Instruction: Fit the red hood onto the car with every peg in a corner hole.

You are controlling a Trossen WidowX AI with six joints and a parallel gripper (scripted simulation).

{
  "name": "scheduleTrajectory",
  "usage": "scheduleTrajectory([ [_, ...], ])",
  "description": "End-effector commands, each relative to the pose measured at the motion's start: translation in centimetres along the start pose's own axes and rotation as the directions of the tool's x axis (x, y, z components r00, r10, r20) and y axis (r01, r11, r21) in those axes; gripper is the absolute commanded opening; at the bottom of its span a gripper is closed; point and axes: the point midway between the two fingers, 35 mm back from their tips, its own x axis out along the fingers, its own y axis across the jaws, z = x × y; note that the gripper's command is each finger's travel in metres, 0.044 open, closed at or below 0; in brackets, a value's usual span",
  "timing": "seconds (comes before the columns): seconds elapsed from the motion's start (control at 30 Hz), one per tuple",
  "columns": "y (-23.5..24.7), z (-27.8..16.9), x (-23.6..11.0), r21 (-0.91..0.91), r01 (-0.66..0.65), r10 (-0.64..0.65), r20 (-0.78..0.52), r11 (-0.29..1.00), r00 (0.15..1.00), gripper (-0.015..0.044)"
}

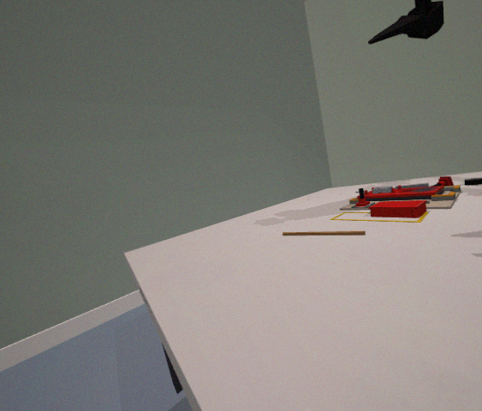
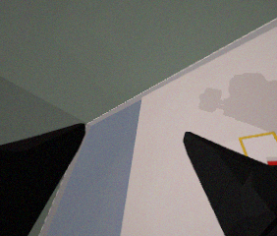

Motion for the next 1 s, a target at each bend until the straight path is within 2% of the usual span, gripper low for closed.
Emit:
scheduleTrajectory([
  [0.0,-3.4,-0.6,2.9,-0.058,0.109,-0.113,-0.071,0.992,0.991,0.0440],
  [0.2,-9.9,-1.9,6.8,-0.158,0.281,-0.310,-0.202,0.947,0.929,0.0440],
  [0.37,-15.7,-3.9,8.8,-0.274,0.399,-0.475,-0.328,0.875,0.817,0.0440],
  [0.53,-21.5,-5.8,9.3,-0.386,0.476,-0.612,-0.448,0.790,0.652,0.0440],
  [0.77,-29.1,-7.9,7.9,-0.528,0.517,-0.730,-0.586,0.674,0.353,0.0440],
  [0.83,-29.7,-8.1,7.6,-0.540,0.516,-0.735,-0.596,0.665,0.322,0.0440],
  [0.97,-30.2,-7.5,7.4,-0.540,0.517,-0.735,-0.596,0.664,0.322,0.0440],
])
